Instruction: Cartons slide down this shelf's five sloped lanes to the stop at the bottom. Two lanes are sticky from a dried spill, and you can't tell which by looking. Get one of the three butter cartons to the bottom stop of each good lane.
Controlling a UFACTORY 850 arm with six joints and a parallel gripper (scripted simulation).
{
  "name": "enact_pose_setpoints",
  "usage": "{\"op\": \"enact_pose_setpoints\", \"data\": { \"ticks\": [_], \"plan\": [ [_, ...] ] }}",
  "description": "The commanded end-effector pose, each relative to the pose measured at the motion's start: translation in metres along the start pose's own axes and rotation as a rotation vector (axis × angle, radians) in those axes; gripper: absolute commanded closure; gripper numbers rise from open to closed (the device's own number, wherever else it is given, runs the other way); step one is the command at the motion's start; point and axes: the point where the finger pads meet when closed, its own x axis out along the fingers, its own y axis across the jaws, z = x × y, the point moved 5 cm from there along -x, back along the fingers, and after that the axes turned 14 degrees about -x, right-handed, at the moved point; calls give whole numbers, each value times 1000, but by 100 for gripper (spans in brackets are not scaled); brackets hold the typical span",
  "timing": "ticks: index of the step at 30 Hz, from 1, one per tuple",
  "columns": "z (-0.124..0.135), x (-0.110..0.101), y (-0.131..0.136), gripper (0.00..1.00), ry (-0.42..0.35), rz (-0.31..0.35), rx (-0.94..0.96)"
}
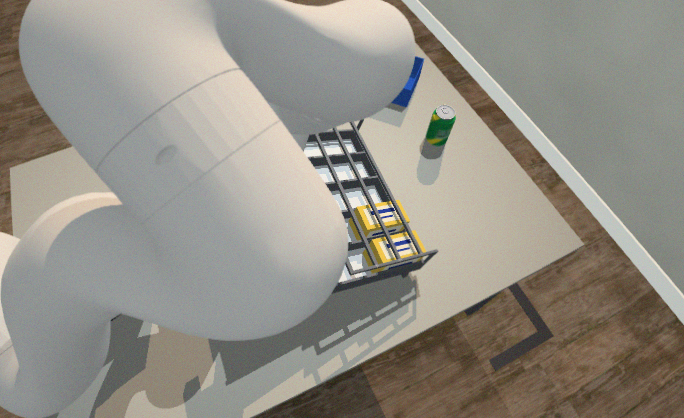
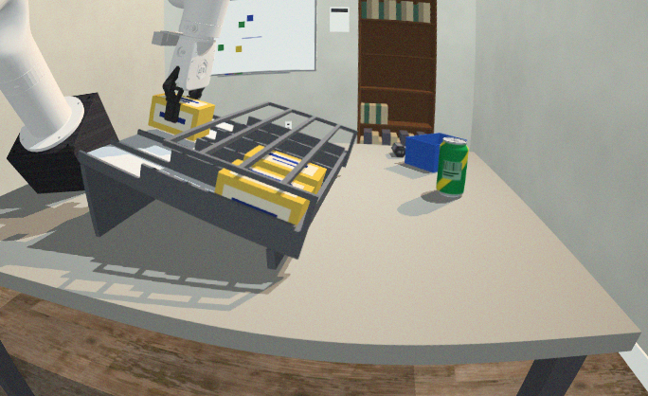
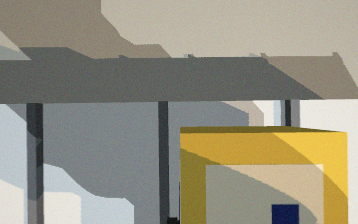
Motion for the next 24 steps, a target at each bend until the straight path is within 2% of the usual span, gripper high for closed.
{"op": "enact_pose_setpoints", "data": {
  "ticks": [1,9,10,13,16,24],
  "plan": [
    [0,-7,0,100,1,0,0],
    [0,-7,0,100,1,0,0],
    [-28,-70,7,100,-269,-71,-2],
    [-31,-75,8,100,-283,-74,-2],
    [-42,-99,11,100,-283,-74,-2],
    [-42,-100,11,100,-283,-74,-2]
  ]
}}
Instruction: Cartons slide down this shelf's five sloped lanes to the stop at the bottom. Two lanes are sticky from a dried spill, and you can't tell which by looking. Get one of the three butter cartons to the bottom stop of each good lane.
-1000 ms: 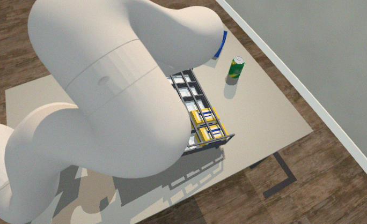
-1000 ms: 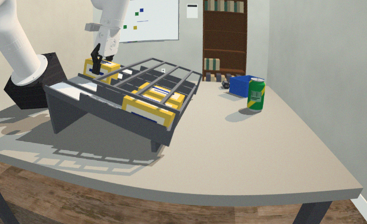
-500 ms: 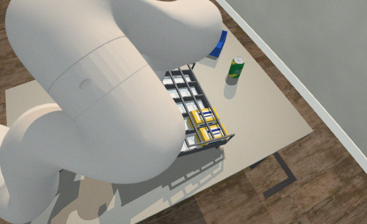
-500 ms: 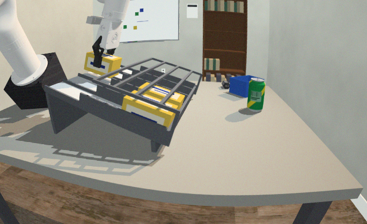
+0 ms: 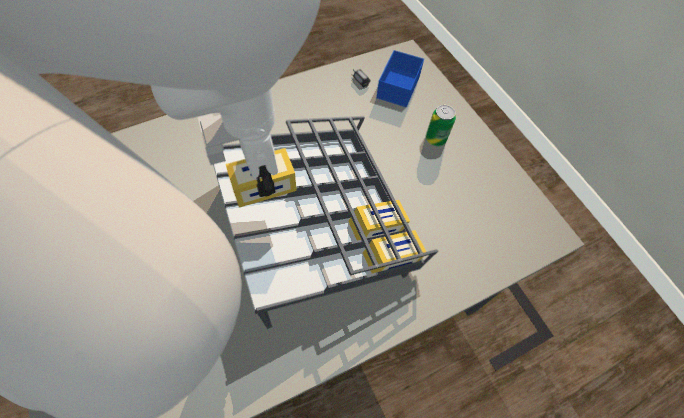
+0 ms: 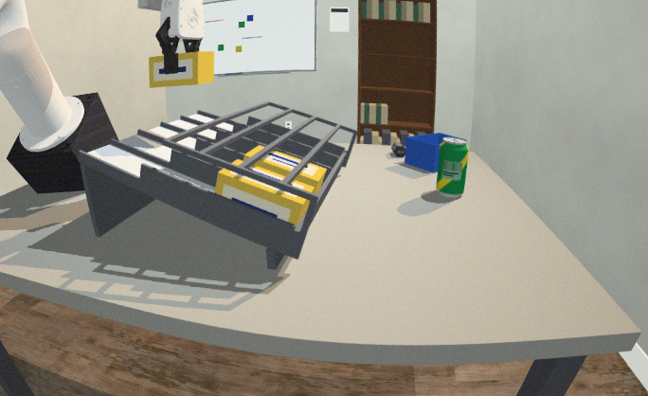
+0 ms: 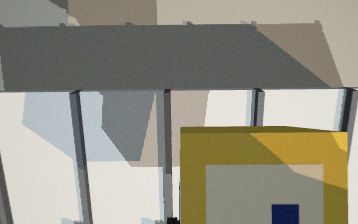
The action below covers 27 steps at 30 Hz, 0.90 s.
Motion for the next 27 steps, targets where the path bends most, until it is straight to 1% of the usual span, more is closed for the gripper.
{"op": "enact_pose_setpoints", "data": {
  "ticks": [1,2,3,5,7,19,20,27],
  "plan": [
    [-2,-11,0,100,-20,-10,2],
    [-2,-11,0,100,-20,-10,2],
    [27,-14,64,100,-20,-9,2],
    [28,-15,66,100,-20,-9,2],
    [34,-16,79,100,-20,-9,2],
    [34,-16,79,100,-20,-9,2],
    [33,-1,79,100,-20,-9,2],
    [33,-1,79,100,-20,-9,2]
  ]
}}
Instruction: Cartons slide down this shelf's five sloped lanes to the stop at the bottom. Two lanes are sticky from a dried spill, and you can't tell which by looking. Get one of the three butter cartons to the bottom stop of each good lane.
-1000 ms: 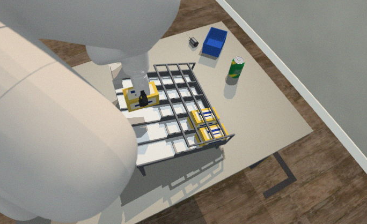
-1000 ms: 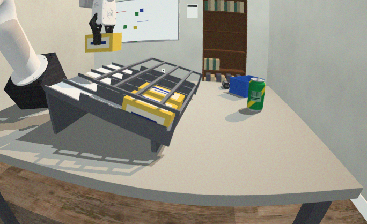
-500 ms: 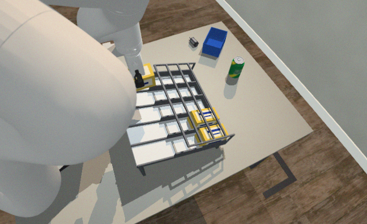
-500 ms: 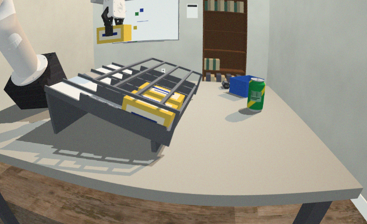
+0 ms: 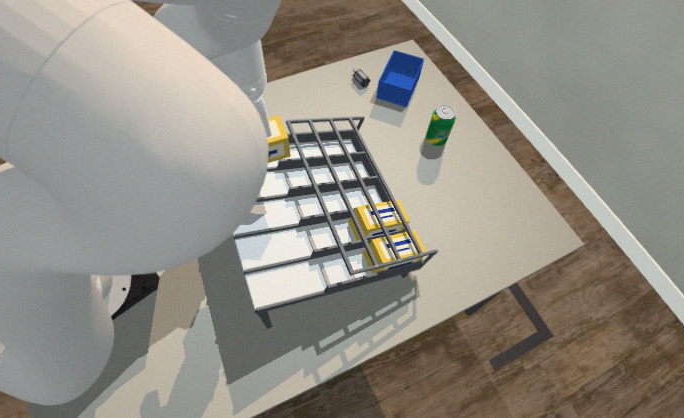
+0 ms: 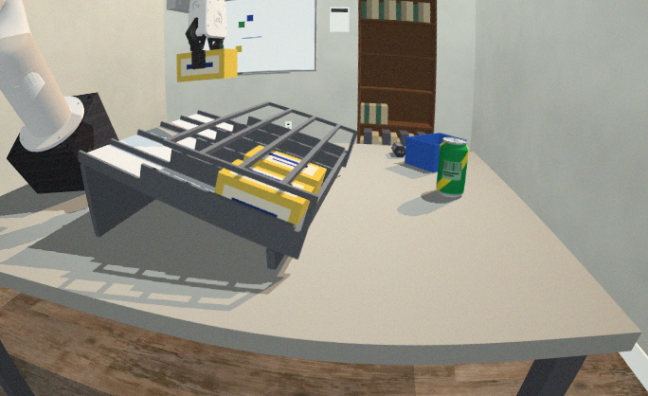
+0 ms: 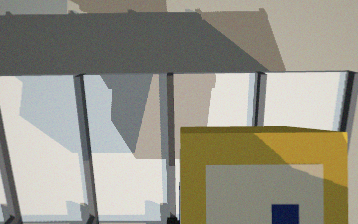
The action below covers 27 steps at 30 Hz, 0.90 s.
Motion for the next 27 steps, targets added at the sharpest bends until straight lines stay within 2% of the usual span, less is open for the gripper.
{"op": "enact_pose_setpoints", "data": {
  "ticks": [1,9,10,26,27],
  "plan": [
    [1,2,1,100,-2,1,1],
    [1,2,1,100,-2,1,1],
    [2,32,0,100,-2,1,2],
    [2,32,0,100,-2,1,2],
    [7,43,-1,100,92,25,2]
  ]
}}
